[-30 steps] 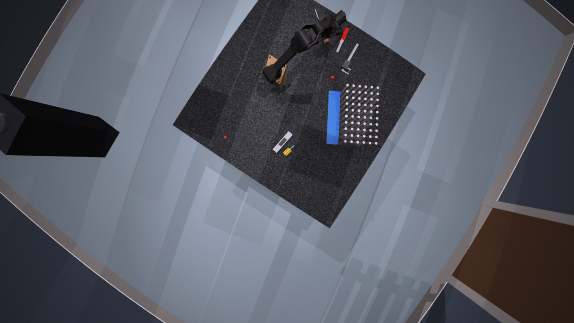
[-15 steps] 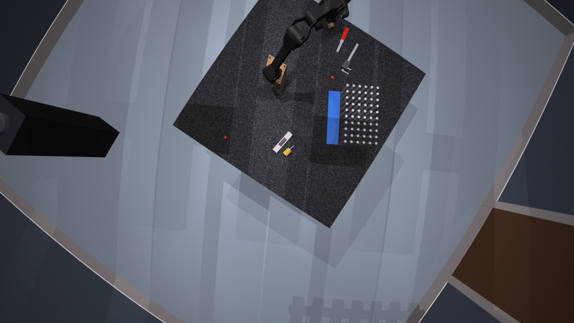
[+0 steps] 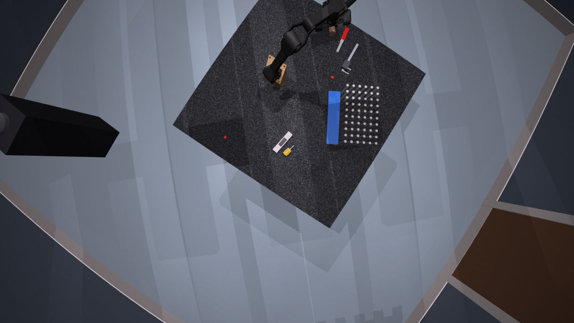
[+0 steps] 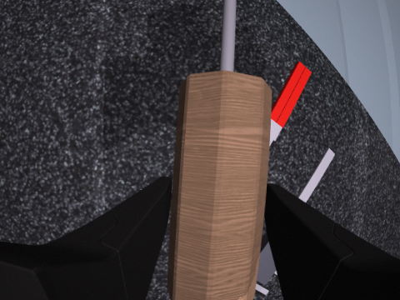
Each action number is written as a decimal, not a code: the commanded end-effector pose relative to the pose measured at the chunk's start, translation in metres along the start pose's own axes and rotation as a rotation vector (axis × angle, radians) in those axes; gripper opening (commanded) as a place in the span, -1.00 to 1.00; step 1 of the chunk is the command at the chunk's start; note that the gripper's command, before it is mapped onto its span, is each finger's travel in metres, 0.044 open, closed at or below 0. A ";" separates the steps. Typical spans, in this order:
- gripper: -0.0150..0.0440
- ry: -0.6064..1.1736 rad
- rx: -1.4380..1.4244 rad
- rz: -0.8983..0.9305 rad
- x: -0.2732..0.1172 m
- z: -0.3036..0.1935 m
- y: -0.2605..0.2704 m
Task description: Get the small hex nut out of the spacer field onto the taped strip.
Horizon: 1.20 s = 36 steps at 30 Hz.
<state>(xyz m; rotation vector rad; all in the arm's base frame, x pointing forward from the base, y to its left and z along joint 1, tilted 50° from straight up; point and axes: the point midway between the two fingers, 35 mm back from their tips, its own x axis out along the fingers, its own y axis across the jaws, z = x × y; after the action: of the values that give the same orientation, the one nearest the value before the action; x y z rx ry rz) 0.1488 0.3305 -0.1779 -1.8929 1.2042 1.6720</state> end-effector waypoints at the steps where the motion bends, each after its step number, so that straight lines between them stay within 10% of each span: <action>1: -0.49 0.031 0.099 -0.035 -0.020 -0.023 -0.003; 36: -0.49 0.225 0.814 -0.327 -0.135 -0.208 0.037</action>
<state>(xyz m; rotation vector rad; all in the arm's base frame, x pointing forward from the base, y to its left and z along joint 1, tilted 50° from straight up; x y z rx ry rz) 0.2542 0.2234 -0.0079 -1.6621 1.2962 0.7535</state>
